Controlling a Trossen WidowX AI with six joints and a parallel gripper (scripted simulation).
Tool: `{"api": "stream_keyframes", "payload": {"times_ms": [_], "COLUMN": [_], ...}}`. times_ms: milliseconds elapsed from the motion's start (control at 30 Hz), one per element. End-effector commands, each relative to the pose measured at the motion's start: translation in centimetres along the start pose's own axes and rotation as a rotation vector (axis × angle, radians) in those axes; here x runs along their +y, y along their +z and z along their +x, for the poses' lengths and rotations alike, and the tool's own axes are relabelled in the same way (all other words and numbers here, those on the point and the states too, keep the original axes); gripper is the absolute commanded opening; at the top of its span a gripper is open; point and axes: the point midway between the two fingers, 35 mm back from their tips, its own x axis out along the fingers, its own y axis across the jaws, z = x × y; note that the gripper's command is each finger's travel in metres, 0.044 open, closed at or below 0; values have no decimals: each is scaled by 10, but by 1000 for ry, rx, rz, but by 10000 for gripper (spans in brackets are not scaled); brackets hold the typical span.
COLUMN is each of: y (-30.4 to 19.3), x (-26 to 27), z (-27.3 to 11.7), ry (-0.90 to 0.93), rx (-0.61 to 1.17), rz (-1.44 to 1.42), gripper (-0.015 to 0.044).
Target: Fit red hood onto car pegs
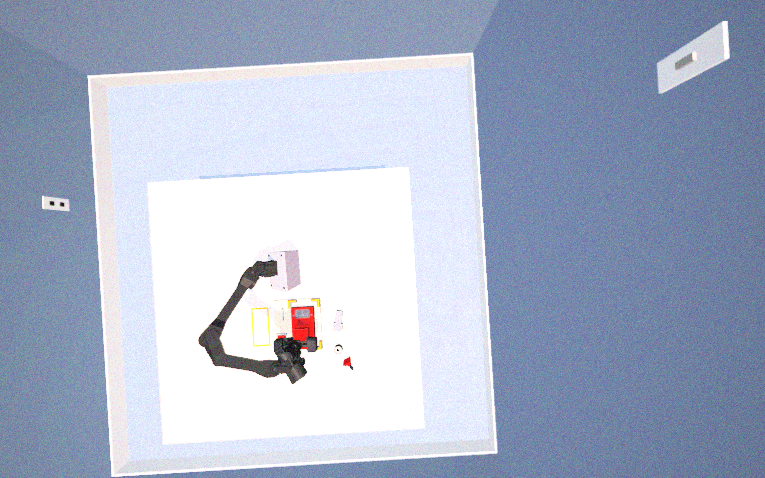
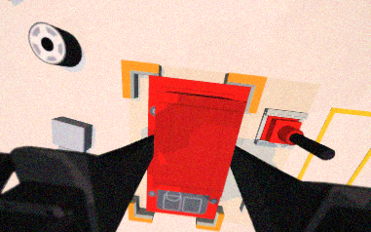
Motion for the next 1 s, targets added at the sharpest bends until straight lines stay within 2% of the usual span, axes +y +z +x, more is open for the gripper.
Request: {"api": "stream_keyframes", "payload": {"times_ms": [0, 967], "y": [0, 0], "x": [0, 0], "z": [-2, -7], "ry": [-2, -1], "rx": [-1, -7], "rz": [-2, -4], "gripper": [0, 0]}}
